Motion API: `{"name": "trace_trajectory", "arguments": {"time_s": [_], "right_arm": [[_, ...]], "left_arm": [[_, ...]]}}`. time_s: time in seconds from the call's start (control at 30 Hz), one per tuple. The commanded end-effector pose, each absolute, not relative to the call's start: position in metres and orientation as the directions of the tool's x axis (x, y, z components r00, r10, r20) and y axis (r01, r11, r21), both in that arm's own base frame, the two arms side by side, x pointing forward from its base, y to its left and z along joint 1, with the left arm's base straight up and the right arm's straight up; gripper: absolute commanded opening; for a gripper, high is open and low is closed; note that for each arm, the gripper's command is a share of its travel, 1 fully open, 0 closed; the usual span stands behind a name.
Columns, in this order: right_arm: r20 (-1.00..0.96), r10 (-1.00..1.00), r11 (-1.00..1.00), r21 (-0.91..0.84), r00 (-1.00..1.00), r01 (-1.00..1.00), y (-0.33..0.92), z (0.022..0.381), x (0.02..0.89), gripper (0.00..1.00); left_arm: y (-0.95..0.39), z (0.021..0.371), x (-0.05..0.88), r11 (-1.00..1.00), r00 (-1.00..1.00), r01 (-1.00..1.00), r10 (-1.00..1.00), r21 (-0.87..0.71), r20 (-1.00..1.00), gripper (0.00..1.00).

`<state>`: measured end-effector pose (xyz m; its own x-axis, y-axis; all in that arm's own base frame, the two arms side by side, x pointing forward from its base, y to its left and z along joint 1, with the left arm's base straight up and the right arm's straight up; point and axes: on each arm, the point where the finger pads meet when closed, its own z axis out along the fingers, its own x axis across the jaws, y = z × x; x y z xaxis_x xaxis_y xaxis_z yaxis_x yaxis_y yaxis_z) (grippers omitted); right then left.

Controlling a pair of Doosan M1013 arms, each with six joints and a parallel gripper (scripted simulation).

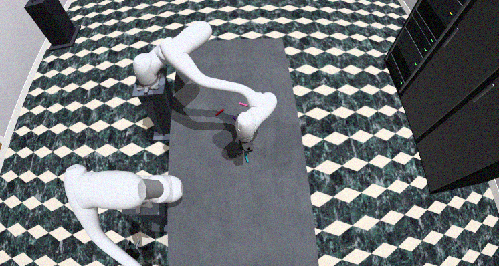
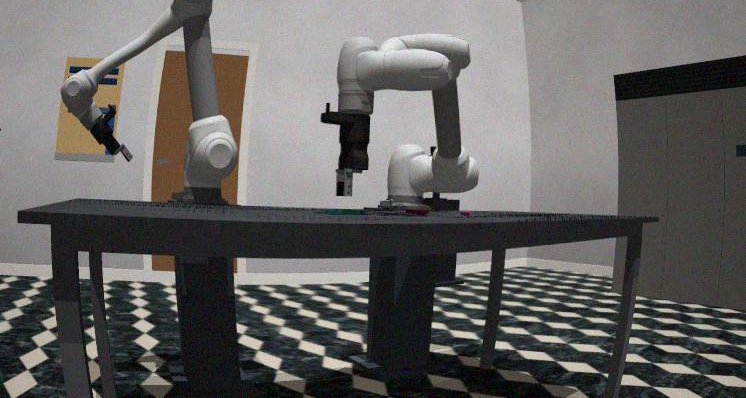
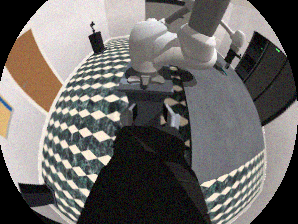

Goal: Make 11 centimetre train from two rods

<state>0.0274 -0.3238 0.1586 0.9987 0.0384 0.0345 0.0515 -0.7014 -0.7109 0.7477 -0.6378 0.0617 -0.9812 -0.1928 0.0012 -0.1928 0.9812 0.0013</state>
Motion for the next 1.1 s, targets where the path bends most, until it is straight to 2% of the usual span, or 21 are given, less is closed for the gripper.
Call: {"name": "trace_trajectory", "arguments": {"time_s": [0.0, 0.13, 0.47, 0.5, 1.07], "right_arm": [[0.038, 0.026, -0.707, -0.706, 0.999, 0.045, -0.323, 0.159, 0.03, 1.0], [0.038, 0.026, -0.707, -0.706, 0.999, 0.045, -0.323, 0.159, 0.03, 1.0], [0.038, 0.026, -0.707, -0.706, 0.999, 0.045, -0.323, 0.159, 0.03, 1.0], [0.038, 0.026, -0.707, -0.706, 0.999, 0.045, -0.323, 0.159, 0.03, 1.0], [0.038, 0.026, -0.707, -0.706, 0.999, 0.045, -0.323, 0.159, 0.03, 1.0]], "left_arm": [[-0.636, 0.092, 0.752, 0.981, -0.981, -0.194, -0.194, -0.003, -0.003, 0.54], [-0.636, 0.109, 0.752, 0.981, -0.981, -0.194, -0.194, -0.003, -0.003, 0.54], [-0.636, 0.117, 0.752, 0.981, -0.981, -0.194, -0.194, -0.001, -0.001, 0.54], [-0.636, 0.117, 0.752, 0.981, -0.981, -0.194, -0.194, -0.001, -0.001, 1.0], [-0.636, 0.117, 0.752, 0.981, -0.981, -0.194, -0.194, -0.002, -0.002, 1.0]]}}
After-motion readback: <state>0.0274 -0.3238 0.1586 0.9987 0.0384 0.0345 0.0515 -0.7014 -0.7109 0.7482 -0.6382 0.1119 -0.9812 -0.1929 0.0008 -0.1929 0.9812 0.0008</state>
